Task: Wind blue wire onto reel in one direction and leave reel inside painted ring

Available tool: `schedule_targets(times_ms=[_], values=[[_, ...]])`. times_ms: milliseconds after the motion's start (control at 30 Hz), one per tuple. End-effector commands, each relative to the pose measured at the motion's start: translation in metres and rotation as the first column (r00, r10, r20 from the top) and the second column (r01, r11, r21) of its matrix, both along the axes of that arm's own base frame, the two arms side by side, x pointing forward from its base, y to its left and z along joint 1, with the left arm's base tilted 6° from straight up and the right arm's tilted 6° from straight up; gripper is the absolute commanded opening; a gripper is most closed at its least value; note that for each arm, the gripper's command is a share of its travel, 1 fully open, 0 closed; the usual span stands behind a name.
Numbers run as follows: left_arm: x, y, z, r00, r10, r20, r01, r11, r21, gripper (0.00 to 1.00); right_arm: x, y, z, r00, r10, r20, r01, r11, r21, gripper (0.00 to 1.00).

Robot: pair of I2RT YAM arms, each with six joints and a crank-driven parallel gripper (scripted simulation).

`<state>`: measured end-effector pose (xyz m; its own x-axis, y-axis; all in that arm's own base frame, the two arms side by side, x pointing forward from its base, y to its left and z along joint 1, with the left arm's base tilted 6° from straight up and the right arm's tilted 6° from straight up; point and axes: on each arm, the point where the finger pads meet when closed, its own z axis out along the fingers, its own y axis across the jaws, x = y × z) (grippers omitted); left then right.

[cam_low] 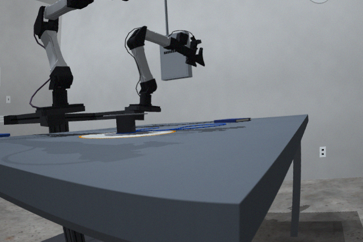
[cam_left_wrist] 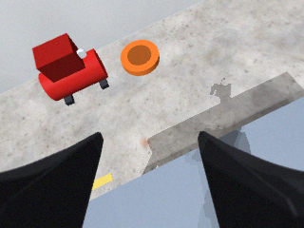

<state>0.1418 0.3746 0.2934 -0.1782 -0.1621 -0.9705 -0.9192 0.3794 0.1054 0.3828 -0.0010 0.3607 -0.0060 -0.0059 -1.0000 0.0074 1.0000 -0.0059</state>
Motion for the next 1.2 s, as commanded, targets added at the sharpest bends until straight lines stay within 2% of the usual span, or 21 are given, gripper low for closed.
schedule_targets(times_ms=[0, 100, 167, 233, 267, 400, 567, 733, 800, 900, 1000, 1067, 1167], values=[[0.050, -0.019, -0.032, 0.982, -0.156, -0.106, 0.148, 0.986, -0.084, 0.85, 0.000, 0.001, 0.000, 1.000, 0.007, 0.006, -0.007, 1.000, 0.006, 1.00], [0.103, -0.052, -0.061, 0.925, -0.331, -0.188, 0.304, 0.939, -0.159, 0.81, 0.000, 0.001, 0.000, 1.000, 0.007, 0.006, -0.007, 1.000, 0.006, 1.00], [0.136, -0.081, -0.082, 0.859, -0.452, -0.243, 0.407, 0.888, -0.213, 0.78, 0.000, 0.001, 0.000, 1.000, 0.007, 0.006, -0.007, 1.000, 0.006, 1.00], [0.136, -0.081, -0.082, 0.859, -0.452, -0.243, 0.407, 0.888, -0.213, 0.78, 0.000, 0.001, 0.000, 1.000, 0.007, 0.006, -0.007, 1.000, 0.006, 1.00], [0.151, -0.098, -0.092, 0.816, -0.511, -0.270, 0.457, 0.856, -0.241, 0.76, 0.000, 0.001, 0.000, 1.000, 0.007, 0.006, -0.007, 1.000, 0.006, 1.00], [0.202, -0.177, -0.133, 0.582, -0.723, -0.373, 0.629, 0.691, -0.357, 0.69, 0.000, 0.001, 0.000, 1.000, 0.007, 0.006, -0.007, 1.000, 0.006, 1.00], [0.230, -0.291, -0.182, 0.179, -0.864, -0.470, 0.751, 0.428, -0.502, 0.61, 0.000, 0.001, 0.000, 1.000, 0.007, 0.006, -0.007, 1.000, 0.006, 1.00], [0.219, -0.399, -0.223, -0.249, -0.817, -0.519, 0.754, 0.173, -0.633, 0.52, 0.000, 0.001, 0.000, 1.000, 0.007, 0.006, -0.007, 1.000, 0.006, 1.00], [0.219, -0.399, -0.223, -0.249, -0.817, -0.519, 0.754, 0.173, -0.633, 0.52, 0.000, 0.001, 0.000, 1.000, 0.007, 0.006, -0.007, 1.000, 0.006, 1.00], [0.198, -0.452, -0.244, -0.468, -0.710, -0.525, 0.712, 0.049, -0.701, 0.48, 0.000, 0.001, 0.000, 1.000, 0.007, 0.006, -0.007, 1.000, 0.006, 1.00], [0.171, -0.495, -0.260, -0.640, -0.568, -0.517, 0.651, -0.044, -0.758, 0.43, 0.000, 0.001, 0.000, 1.000, 0.007, 0.006, -0.007, 1.000, 0.006, 1.00], [0.152, -0.517, -0.269, -0.726, -0.465, -0.506, 0.607, -0.090, -0.789, 0.41, 0.000, 0.001, 0.000, 1.000, 0.007, 0.006, -0.007, 1.000, 0.006, 1.00], [0.126, -0.543, -0.281, -0.816, -0.315, -0.484, 0.544, -0.136, -0.828, 0.37, 0.000, 0.001, 0.000, 1.000, 0.007, 0.006, -0.007, 1.000, 0.006, 1.00]])
